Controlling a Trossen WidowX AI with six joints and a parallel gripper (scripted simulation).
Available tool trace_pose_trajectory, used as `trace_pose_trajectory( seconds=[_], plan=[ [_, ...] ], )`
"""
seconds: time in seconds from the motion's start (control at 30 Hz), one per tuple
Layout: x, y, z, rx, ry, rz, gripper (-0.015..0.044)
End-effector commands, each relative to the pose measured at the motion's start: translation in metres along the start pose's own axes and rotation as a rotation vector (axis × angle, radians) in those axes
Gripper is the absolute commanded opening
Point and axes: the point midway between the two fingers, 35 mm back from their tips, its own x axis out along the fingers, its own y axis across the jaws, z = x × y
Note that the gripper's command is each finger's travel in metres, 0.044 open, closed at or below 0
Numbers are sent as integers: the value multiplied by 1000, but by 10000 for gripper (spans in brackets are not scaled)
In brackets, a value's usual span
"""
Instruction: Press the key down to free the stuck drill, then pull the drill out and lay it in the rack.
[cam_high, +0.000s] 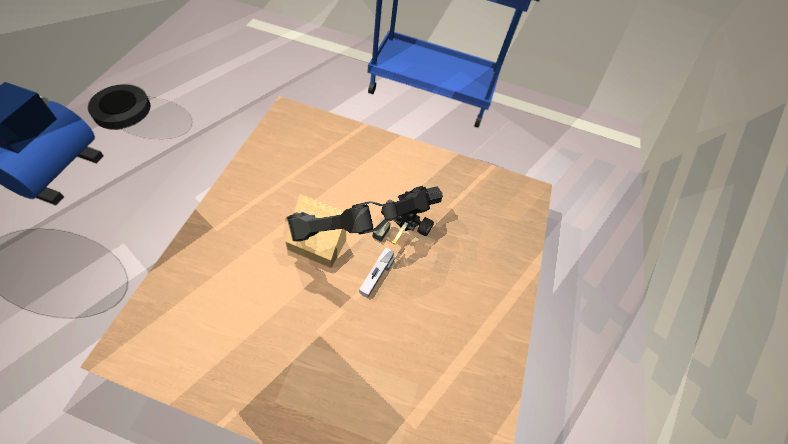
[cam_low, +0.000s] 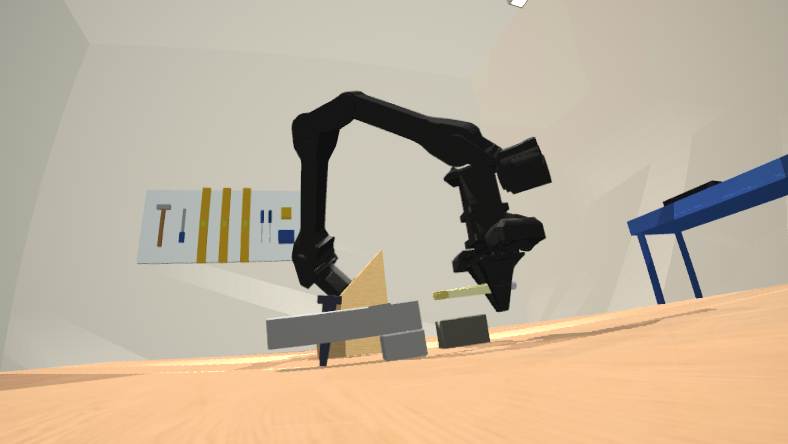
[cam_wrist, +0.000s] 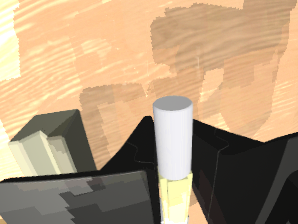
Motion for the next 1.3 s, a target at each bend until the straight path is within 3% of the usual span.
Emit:
trace_pose_trajectory(
  seconds=[0.0,1.27],
  plan=[
    [-3,0,0,3,-4,3,0],
    [-22,0,-1,3,-5,3,0]
  ],
)
